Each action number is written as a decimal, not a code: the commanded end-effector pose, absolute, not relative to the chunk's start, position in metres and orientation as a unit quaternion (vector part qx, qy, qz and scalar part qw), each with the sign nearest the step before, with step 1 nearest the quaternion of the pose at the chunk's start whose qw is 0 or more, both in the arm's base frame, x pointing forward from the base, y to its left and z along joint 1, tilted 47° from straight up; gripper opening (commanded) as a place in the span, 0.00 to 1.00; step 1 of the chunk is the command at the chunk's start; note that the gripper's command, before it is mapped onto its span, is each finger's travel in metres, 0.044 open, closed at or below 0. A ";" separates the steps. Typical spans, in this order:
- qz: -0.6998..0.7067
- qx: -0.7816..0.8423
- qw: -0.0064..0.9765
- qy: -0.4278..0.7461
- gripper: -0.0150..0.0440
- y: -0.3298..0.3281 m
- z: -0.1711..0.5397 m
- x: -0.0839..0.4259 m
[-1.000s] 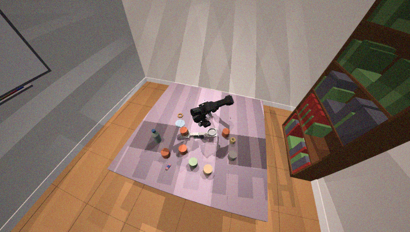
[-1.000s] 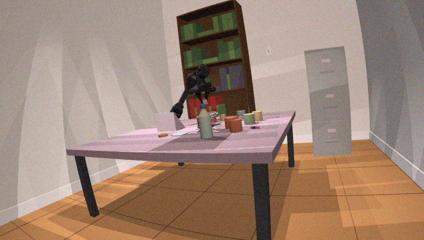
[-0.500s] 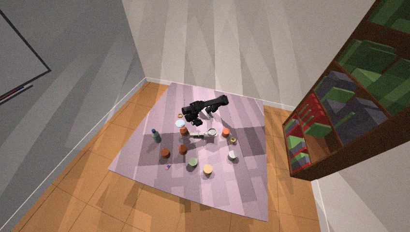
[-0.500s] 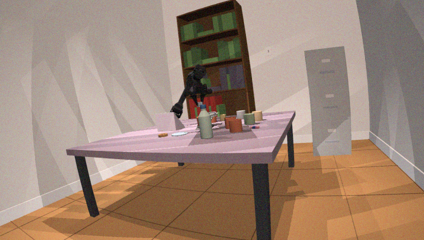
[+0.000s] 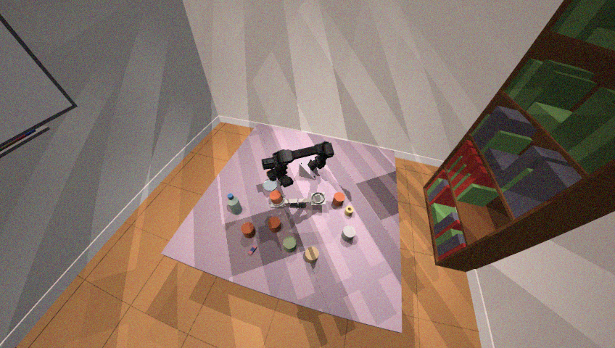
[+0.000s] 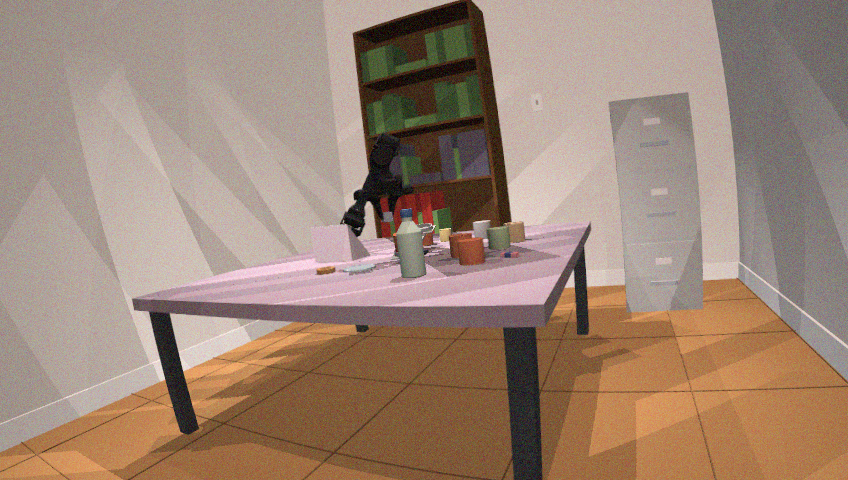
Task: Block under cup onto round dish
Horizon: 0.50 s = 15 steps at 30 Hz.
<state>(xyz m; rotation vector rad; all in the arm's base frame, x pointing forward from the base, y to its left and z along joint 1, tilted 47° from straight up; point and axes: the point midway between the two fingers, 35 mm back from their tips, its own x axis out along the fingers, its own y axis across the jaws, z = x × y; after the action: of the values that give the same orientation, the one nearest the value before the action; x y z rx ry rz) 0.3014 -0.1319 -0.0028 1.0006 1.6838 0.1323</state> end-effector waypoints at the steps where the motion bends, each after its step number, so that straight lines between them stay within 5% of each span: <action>1: 0.060 0.421 0.553 0.716 0.25 -0.138 -0.018 0.299; 15: 0.072 0.420 0.543 0.724 0.25 -0.161 -0.076 0.280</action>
<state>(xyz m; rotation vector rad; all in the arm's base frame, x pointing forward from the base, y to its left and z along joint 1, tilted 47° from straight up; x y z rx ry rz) 0.2833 -0.1578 -0.0650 1.0010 1.7111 0.1599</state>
